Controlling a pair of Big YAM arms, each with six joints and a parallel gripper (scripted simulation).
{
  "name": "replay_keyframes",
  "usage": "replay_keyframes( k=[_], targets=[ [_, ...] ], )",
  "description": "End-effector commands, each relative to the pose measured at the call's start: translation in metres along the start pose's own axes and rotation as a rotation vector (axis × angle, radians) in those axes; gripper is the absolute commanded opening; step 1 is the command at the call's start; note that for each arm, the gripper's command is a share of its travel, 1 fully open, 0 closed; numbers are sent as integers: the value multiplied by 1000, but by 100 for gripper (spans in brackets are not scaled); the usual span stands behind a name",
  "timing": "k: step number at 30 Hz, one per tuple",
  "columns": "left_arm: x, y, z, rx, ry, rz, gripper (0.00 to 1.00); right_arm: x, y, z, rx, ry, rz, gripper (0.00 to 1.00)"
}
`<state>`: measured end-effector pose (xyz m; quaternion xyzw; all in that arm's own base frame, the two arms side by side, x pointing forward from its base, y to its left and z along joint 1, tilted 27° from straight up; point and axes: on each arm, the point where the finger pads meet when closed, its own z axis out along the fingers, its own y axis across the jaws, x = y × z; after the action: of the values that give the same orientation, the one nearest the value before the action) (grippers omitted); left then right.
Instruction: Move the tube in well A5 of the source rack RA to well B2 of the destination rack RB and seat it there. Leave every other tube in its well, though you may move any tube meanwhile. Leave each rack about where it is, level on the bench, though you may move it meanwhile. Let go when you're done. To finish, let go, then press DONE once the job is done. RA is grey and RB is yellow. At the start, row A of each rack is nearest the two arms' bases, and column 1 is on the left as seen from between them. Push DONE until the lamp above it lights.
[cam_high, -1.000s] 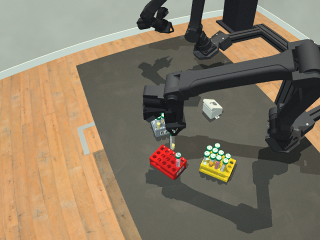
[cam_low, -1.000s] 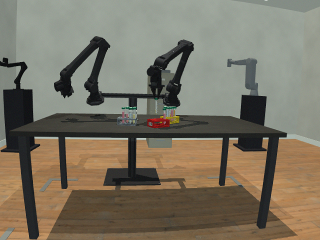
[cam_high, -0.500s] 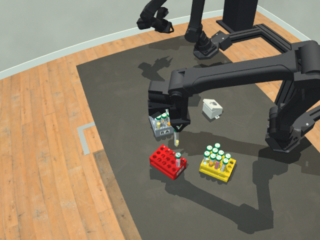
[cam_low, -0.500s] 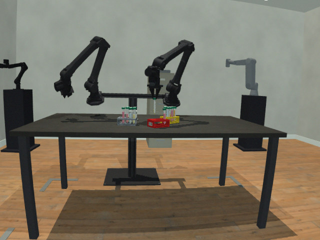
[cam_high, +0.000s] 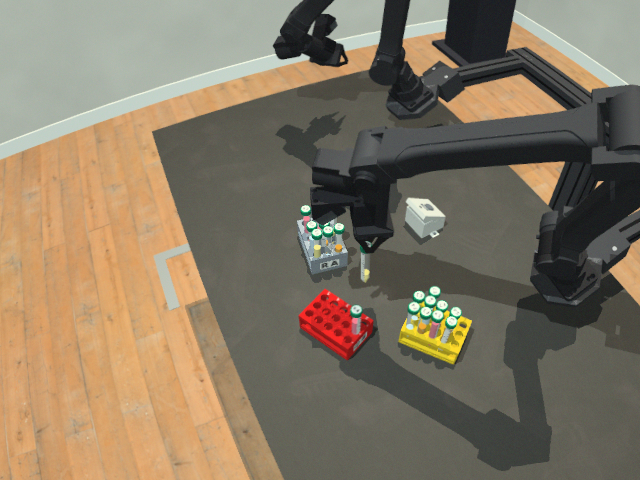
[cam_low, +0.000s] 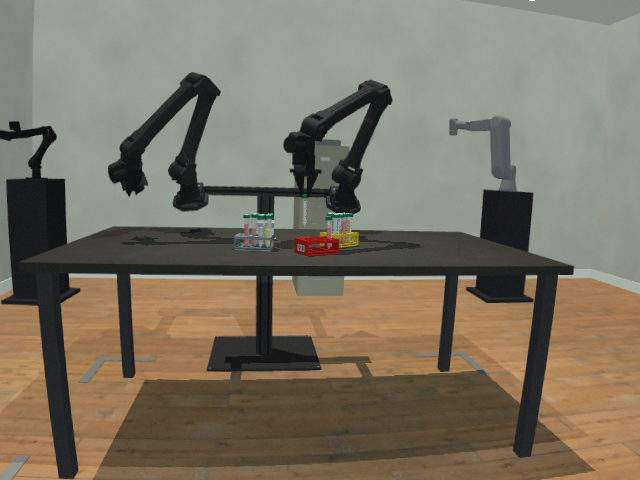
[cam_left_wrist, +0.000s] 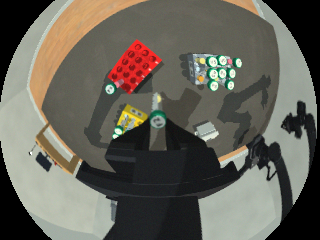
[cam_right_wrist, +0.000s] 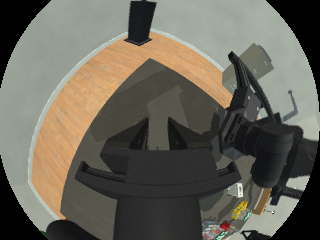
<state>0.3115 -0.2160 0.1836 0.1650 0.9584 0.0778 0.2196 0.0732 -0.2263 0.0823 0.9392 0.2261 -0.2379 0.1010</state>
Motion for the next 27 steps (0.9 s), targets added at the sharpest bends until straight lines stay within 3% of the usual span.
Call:
replay_keyframes(
  k=[1, 6, 27],
  targets=[
    [0, 1, 1, -5, -6, -63, 0, -2, 7, -5, -15, 3, 10, 30],
    [-2, 3, 0, -5, -7, -230, 0, -2, 7, -5, -15, 3, 10, 30],
    [58, 18, -3, 6, -15, -213, 0, -2, 7, -5, -15, 3, 10, 30]
  ],
)
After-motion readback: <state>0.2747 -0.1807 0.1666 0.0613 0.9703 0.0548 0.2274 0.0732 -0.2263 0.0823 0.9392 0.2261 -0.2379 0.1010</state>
